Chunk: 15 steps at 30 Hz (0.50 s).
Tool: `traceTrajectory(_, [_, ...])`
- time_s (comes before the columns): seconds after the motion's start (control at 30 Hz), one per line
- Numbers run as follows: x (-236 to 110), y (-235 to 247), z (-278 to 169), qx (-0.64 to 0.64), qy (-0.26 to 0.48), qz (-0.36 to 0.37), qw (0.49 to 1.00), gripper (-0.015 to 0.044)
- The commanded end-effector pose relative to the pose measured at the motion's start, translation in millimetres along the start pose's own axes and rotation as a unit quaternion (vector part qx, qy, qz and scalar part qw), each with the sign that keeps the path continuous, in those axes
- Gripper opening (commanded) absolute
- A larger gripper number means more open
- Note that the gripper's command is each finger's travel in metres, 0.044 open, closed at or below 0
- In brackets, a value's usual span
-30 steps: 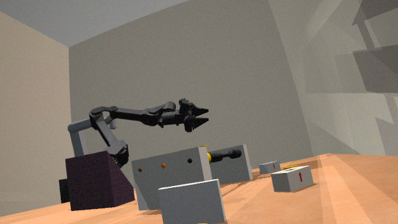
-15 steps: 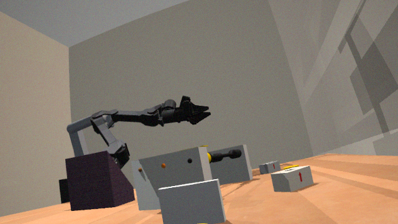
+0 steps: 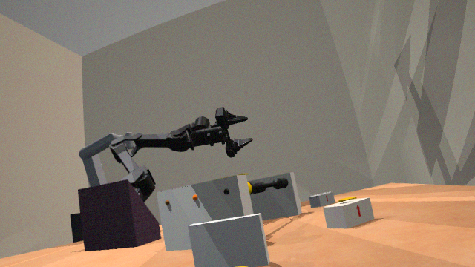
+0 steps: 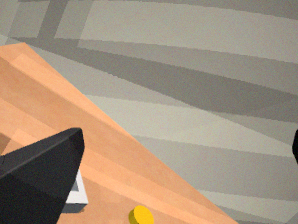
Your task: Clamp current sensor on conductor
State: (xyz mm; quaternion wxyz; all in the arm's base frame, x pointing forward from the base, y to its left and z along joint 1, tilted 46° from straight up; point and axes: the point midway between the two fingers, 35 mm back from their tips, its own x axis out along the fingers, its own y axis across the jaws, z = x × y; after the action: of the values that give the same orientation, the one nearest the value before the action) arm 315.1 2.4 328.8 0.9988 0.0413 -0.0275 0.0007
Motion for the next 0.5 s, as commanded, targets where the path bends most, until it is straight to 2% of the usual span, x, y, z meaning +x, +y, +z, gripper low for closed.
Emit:
traceTrajectory(0.0, [0.3,-2.9,-5.7,-0.041,0.003,0.0,0.999,0.044])
traceTrajectory(0.23, [6.7,-7.4,-12.1,-0.044,0.022,-0.003,0.999,0.044])
traceTrajectory(0.47, [54.4,-68.1,-86.8,-0.034,0.219,-0.027,0.975,0.044])
